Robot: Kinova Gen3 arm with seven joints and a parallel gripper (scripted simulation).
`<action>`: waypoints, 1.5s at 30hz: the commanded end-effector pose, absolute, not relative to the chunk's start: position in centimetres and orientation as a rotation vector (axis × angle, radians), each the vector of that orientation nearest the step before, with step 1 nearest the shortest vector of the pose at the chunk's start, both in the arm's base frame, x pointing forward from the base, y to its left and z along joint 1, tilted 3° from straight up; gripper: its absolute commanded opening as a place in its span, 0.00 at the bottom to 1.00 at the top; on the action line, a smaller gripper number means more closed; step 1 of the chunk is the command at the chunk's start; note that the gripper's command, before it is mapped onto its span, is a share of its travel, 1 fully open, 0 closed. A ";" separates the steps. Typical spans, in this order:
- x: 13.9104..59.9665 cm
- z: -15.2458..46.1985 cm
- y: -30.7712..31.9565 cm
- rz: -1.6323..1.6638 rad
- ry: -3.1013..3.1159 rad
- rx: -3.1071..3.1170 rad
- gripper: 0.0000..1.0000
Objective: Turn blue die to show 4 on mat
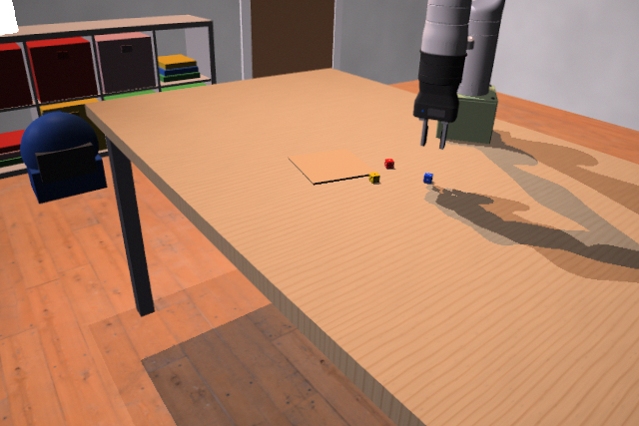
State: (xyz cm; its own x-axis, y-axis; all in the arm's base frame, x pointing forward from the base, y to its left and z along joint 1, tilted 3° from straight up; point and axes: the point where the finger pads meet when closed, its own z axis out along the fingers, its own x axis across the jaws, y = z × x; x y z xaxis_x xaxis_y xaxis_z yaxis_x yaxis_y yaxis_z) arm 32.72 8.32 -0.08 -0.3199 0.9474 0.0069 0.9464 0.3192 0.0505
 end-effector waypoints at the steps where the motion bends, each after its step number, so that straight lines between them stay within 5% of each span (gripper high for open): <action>1: 32.8 0.0 8.3 0.072 2.531 1.818 0.64; 45: 32.9 -3.4 8.4 0.073 2.532 1.817 0.64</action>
